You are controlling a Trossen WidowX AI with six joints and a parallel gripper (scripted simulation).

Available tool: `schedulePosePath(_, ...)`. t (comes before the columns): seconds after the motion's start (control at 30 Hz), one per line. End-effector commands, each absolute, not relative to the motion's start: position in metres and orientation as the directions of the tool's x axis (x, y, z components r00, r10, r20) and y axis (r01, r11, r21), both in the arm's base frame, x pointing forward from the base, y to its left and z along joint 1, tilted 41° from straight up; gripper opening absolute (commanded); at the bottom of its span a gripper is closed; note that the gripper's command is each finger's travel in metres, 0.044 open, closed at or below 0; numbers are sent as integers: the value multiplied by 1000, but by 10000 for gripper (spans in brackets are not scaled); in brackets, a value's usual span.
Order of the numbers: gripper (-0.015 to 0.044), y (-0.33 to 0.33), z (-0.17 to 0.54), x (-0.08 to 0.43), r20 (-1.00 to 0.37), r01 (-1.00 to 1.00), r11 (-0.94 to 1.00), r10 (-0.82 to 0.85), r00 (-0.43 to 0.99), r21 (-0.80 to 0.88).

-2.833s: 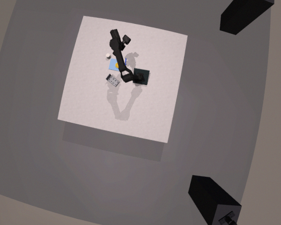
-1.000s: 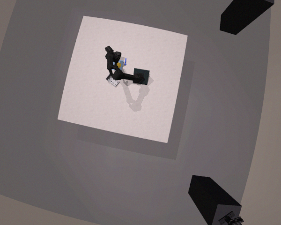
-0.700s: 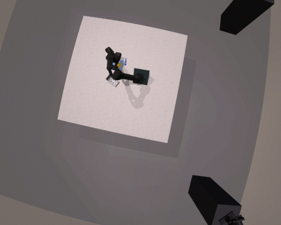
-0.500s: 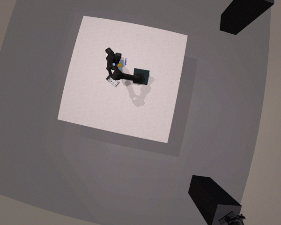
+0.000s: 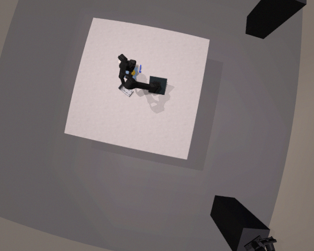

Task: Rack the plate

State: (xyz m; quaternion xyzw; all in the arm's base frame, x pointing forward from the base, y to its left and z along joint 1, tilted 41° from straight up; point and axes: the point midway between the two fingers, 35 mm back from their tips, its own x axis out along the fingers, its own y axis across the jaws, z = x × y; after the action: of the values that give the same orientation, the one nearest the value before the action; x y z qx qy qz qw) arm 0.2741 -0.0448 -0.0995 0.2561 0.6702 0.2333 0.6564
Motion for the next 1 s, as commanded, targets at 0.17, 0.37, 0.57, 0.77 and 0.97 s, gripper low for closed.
schedulePosePath(0.17, 314, -44, -99, 274, -757, 43, 757, 653, -4, 652)
schedulePosePath(0.37, 215, -46, -97, 275, -758, 43, 757, 653, -4, 652)
schedulePosePath(0.57, 58, -69, -78, 282, -761, 44, 761, 648, -3, 648)
schedulePosePath(0.77, 0, -91, -57, 287, -764, 44, 764, 645, -1, 644)
schedulePosePath(0.97, 0, -112, -35, 289, -765, 44, 765, 644, -2, 643)
